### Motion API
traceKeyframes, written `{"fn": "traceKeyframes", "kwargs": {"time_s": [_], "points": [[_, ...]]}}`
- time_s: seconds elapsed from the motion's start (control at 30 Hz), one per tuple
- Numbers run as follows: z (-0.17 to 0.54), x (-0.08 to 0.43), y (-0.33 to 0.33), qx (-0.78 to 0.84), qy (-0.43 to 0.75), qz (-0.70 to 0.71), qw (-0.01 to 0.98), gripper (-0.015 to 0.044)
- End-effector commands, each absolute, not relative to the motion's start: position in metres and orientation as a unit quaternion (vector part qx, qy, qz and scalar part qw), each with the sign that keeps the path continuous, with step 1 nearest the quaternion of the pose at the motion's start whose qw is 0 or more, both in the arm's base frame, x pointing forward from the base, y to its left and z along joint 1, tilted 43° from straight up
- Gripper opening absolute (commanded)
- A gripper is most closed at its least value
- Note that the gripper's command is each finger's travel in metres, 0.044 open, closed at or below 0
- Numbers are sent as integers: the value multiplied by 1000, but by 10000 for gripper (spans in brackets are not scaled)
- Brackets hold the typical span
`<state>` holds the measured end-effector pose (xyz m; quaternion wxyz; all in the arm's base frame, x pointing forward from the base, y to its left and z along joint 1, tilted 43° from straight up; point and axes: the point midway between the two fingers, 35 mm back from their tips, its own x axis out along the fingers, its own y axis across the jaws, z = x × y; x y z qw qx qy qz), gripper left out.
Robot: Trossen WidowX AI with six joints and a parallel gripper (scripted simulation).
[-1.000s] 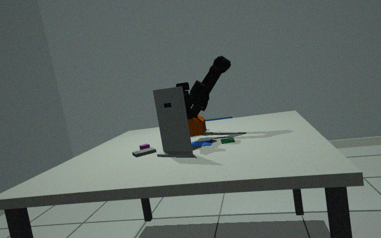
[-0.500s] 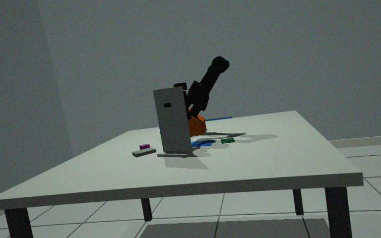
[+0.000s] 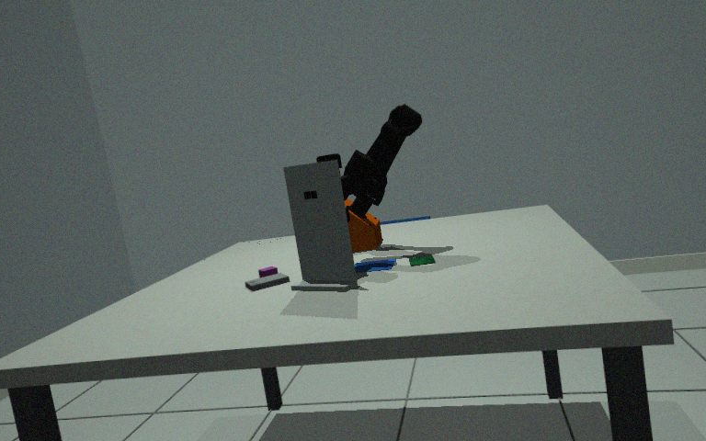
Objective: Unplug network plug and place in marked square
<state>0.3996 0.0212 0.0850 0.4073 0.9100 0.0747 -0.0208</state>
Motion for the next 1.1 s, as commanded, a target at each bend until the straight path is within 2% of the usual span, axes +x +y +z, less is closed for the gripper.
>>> {"fn": "traceKeyframes", "kwargs": {"time_s": [0.0,0.2,0.27,0.77,1.07], "points": [[84,406,21,910,77,-19,407,156],[81,412,21,910,77,-19,407,156],[81,412,21,910,77,-19,407,104],[81,412,21,910,77,-19,407,4],[82,409,21,910,77,-19,407,0]]}}
